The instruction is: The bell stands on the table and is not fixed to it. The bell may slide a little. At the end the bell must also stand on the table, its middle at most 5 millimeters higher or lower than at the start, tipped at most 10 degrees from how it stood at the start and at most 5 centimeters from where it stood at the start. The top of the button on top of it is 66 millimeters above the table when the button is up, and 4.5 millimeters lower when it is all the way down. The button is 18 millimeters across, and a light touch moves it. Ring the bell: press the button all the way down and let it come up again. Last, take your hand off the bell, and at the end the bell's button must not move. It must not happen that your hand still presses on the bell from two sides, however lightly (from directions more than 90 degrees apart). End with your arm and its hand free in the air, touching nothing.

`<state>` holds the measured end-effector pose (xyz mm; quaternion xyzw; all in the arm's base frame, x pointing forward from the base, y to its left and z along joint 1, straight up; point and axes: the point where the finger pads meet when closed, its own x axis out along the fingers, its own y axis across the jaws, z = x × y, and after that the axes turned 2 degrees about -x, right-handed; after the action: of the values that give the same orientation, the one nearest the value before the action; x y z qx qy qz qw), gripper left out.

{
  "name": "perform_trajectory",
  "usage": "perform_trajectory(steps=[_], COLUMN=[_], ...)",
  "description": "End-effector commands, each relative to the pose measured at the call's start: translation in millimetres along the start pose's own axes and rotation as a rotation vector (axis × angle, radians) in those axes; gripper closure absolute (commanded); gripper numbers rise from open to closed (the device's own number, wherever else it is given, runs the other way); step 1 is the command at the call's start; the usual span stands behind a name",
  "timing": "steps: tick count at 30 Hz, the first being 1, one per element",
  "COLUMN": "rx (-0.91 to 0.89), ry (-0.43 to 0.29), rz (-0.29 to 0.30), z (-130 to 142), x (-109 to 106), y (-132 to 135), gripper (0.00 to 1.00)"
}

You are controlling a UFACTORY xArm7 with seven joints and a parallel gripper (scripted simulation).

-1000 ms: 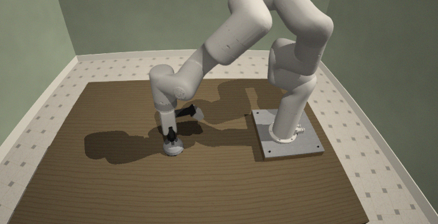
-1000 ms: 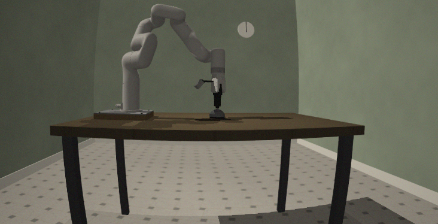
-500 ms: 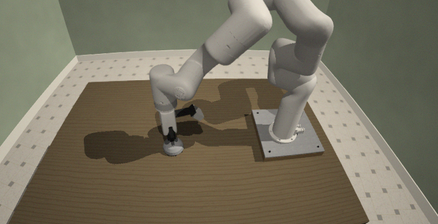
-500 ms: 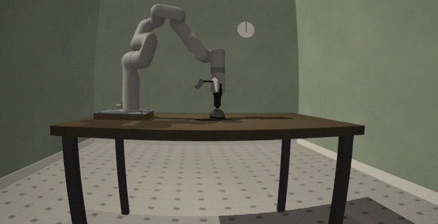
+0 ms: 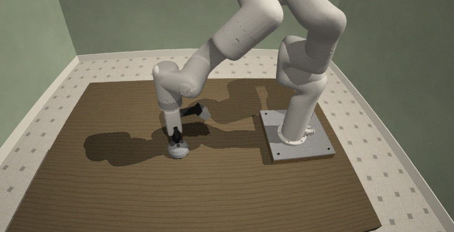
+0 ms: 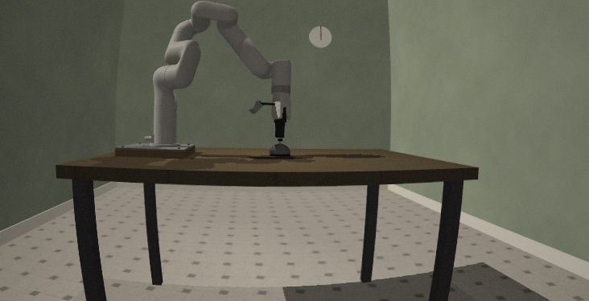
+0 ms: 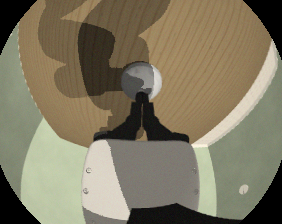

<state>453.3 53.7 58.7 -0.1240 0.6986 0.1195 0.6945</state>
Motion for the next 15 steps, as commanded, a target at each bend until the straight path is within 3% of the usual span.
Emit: perform_trajectory(steps=[1,15], rx=[0.003,0.003], ry=[-0.008,-0.008], rz=[-0.001,-0.001], z=[2.4,2.1], x=[-11.1,-48.8], y=[-1.8,-1.7], gripper=[1.00,1.00])
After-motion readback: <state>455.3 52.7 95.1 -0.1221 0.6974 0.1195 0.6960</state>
